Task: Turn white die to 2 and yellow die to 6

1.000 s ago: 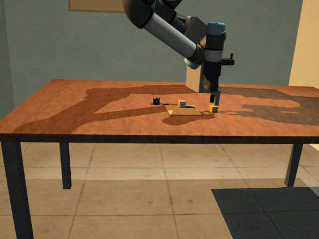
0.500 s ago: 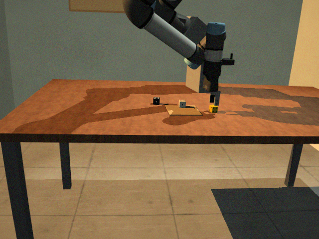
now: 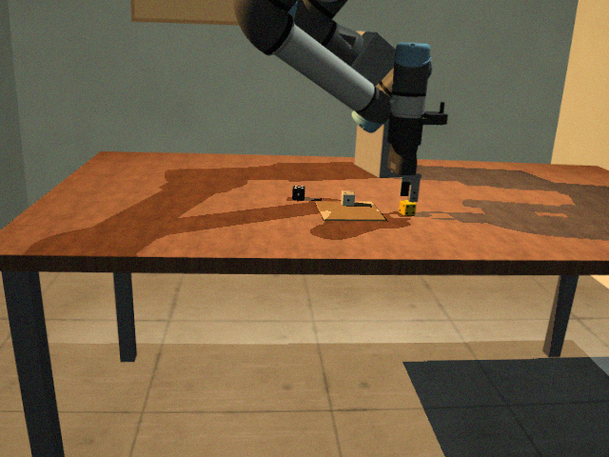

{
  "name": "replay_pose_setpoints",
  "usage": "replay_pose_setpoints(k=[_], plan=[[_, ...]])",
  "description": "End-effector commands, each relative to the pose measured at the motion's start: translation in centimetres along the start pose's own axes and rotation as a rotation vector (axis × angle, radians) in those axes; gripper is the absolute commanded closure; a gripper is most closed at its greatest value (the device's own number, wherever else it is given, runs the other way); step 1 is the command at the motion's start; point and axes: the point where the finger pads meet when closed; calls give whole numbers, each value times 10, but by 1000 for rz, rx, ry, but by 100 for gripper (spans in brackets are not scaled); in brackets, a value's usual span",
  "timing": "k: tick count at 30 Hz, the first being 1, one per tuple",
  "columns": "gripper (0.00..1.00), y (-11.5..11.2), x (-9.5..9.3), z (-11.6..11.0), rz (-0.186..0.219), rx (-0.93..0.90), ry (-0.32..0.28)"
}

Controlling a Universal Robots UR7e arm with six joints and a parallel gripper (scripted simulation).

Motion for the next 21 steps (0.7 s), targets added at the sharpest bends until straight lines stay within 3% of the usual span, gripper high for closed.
replay_pose_setpoints(k=[1,21], plan=[[13,0,-1,0,-1,0,0],[13,0,-32,0,-1,0,0]])
Point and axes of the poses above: the point where the finger pads meet when closed, its own x axis back along the fingers, its own y axis across the jaws, z = x × y, and after that the axes turned 3 degrees about x, right-handed
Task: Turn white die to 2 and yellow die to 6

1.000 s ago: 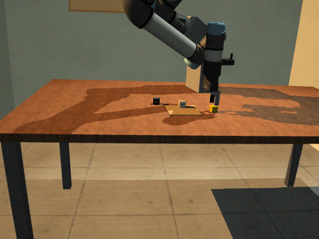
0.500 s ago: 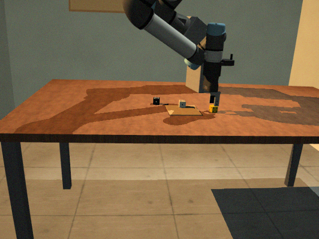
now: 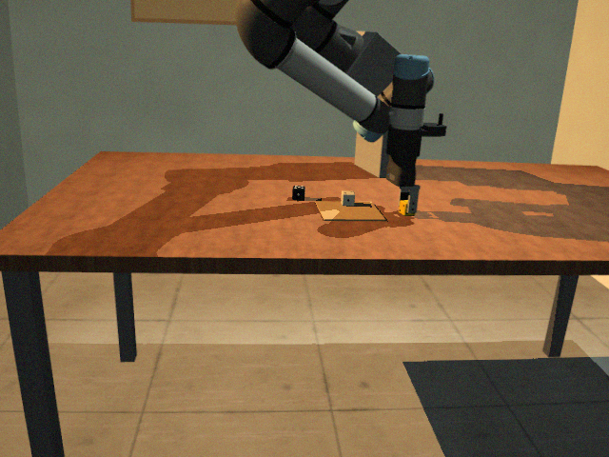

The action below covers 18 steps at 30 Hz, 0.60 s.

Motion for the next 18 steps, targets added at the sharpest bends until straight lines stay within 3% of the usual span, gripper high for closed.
replay_pose_setpoints(k=[1,18], plan=[[13,0,-7,0,-1,0,0],[13,0,-10,0,-1,0,0]])
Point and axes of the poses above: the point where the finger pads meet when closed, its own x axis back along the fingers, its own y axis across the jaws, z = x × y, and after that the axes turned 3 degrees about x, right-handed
